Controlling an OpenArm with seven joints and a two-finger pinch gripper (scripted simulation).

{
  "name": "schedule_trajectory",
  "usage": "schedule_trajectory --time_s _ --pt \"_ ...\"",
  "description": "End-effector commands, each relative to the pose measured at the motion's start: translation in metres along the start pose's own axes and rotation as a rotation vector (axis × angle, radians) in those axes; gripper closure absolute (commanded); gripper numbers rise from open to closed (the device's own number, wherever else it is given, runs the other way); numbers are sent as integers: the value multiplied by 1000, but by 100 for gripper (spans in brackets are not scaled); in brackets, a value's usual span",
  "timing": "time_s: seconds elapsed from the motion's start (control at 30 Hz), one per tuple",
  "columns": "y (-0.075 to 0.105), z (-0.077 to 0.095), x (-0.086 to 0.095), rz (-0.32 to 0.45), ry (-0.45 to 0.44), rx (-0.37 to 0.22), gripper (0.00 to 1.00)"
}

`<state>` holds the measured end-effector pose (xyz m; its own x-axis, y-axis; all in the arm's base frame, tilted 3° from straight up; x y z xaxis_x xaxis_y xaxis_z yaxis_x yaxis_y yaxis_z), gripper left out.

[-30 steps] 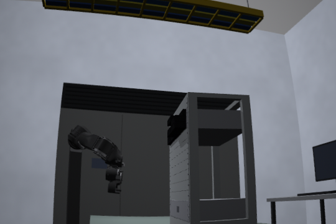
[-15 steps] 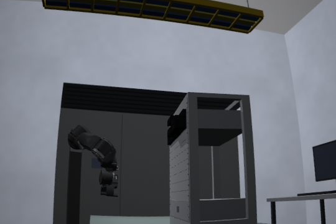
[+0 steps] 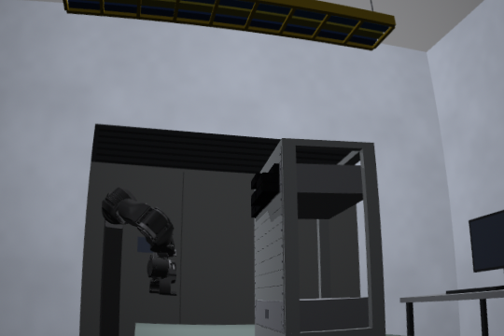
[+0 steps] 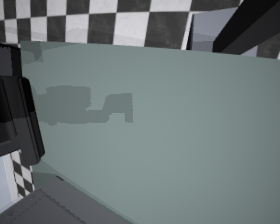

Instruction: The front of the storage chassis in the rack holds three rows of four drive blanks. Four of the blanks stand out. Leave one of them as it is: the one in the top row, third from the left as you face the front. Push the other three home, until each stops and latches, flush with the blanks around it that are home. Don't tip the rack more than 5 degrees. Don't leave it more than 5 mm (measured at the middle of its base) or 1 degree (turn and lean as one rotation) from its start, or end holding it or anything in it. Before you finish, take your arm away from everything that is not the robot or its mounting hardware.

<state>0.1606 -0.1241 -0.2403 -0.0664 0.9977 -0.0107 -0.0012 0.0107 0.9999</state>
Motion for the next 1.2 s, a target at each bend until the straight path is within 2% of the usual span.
schedule_trajectory --time_s 0.0,0.6,0.83,1.1,1.17 --pt "1 0 2 8 7 -2 0" --pt "9 11 4 48 -57 -55 0" --pt "20 24 6 97 -136 -120 0" --pt "40 45 6 179 -268 -229 0" --pt "40 45 6 179 -268 -229 0"
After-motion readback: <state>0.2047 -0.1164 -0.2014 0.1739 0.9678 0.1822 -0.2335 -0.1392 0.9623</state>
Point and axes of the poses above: the point where the finger pads meet when closed, its own y axis back along the fingers, its own x axis across the jaws, z = x × y, the point moved 4 cm from there along y, back along the fingers, and after that the axes turned 4 degrees about y, right-handed, at the moved point
